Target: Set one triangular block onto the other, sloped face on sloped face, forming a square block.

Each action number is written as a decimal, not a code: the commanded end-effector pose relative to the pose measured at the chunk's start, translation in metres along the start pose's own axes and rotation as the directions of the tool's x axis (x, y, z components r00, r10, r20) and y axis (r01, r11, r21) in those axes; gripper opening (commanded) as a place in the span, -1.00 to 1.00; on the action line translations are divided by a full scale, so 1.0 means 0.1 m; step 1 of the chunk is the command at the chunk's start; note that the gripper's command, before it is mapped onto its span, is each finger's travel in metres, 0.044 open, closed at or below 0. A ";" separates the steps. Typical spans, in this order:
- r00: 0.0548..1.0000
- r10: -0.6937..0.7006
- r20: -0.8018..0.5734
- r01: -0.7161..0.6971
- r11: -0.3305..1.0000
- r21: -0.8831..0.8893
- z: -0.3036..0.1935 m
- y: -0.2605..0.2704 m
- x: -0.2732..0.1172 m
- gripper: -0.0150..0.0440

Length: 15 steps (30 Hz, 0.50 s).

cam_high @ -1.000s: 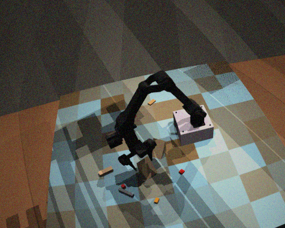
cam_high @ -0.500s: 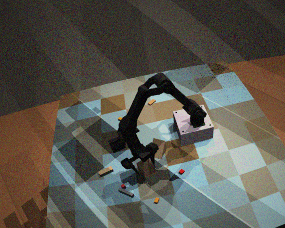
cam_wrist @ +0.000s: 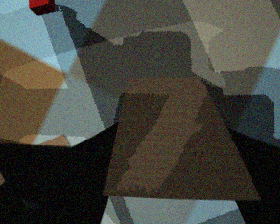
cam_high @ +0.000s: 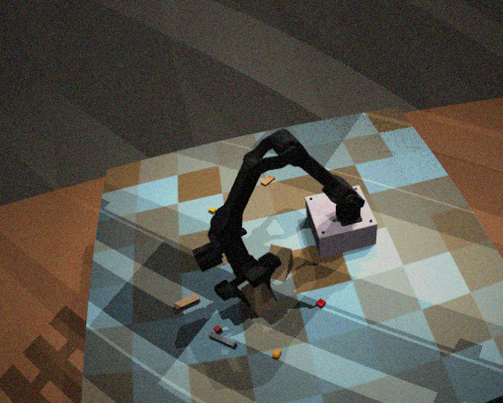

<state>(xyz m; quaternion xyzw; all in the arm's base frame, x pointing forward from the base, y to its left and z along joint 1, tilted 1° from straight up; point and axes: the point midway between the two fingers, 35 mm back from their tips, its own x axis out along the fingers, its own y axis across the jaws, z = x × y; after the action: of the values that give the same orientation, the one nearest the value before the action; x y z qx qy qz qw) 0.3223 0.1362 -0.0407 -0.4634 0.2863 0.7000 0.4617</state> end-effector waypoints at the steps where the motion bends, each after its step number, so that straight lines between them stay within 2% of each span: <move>1: 1.000 -0.001 0.002 0.001 1.000 0.006 0.00 0.00 0.00 0.13; 8: 0.999 0.002 -0.037 -0.002 1.000 0.001 0.03 0.00 -0.02 -0.49; 15: 0.976 0.003 -0.217 -0.003 1.000 0.001 0.16 0.00 -0.07 -0.49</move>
<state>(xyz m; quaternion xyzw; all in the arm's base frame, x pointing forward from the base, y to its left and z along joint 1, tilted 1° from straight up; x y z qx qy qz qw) 0.3191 0.1432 -0.0314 -0.5176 0.3227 0.6625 0.4349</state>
